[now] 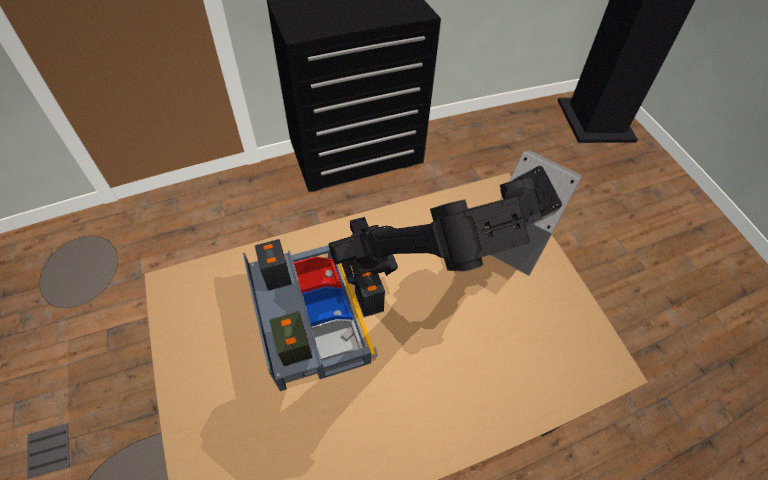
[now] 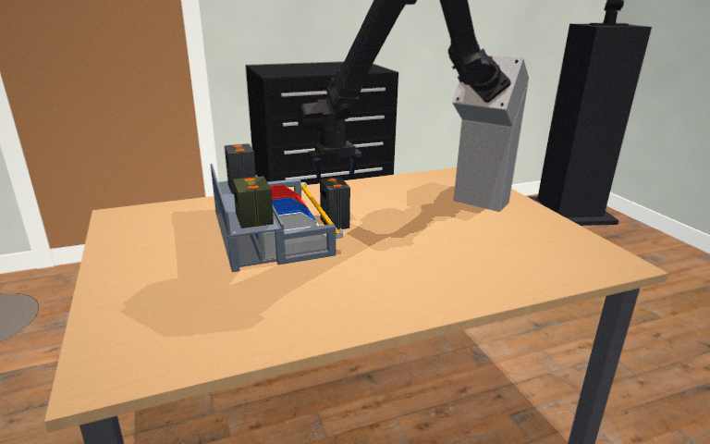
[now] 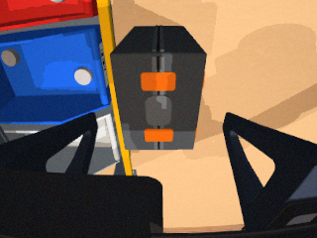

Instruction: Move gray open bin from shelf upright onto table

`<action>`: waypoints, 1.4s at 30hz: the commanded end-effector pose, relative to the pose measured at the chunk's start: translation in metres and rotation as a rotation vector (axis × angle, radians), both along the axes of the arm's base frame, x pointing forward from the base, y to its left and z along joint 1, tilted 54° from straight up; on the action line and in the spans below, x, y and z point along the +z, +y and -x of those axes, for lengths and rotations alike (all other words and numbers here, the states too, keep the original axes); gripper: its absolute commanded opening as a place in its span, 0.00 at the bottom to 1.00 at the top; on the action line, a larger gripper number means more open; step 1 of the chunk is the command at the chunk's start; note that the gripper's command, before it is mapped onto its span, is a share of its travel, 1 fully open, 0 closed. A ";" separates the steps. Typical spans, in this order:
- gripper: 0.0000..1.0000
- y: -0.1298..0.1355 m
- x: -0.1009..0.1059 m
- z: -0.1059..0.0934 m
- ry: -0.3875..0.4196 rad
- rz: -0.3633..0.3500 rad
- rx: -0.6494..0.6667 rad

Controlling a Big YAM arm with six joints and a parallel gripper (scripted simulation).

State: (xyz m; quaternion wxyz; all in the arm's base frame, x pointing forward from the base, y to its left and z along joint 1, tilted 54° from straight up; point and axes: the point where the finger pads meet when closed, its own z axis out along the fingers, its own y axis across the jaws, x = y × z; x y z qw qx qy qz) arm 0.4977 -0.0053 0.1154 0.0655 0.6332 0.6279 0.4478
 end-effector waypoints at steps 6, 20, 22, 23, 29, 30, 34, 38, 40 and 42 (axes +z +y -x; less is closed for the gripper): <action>1.00 0.005 0.002 -0.002 -0.015 0.002 0.004; 1.00 0.009 -0.004 -0.011 -0.008 -0.001 0.004; 1.00 0.010 -0.004 -0.013 -0.011 -0.001 0.004; 1.00 0.011 -0.005 -0.014 -0.011 -0.001 0.004; 1.00 0.015 -0.010 -0.019 -0.010 -0.001 0.004; 1.00 0.015 -0.010 -0.019 -0.010 -0.001 0.004; 1.00 0.018 -0.015 -0.023 -0.009 -0.001 0.004; 1.00 0.022 -0.019 -0.027 -0.009 -0.002 0.004; 1.00 0.023 -0.021 -0.029 -0.008 -0.002 0.004; 1.00 0.025 -0.024 -0.031 -0.008 -0.002 0.004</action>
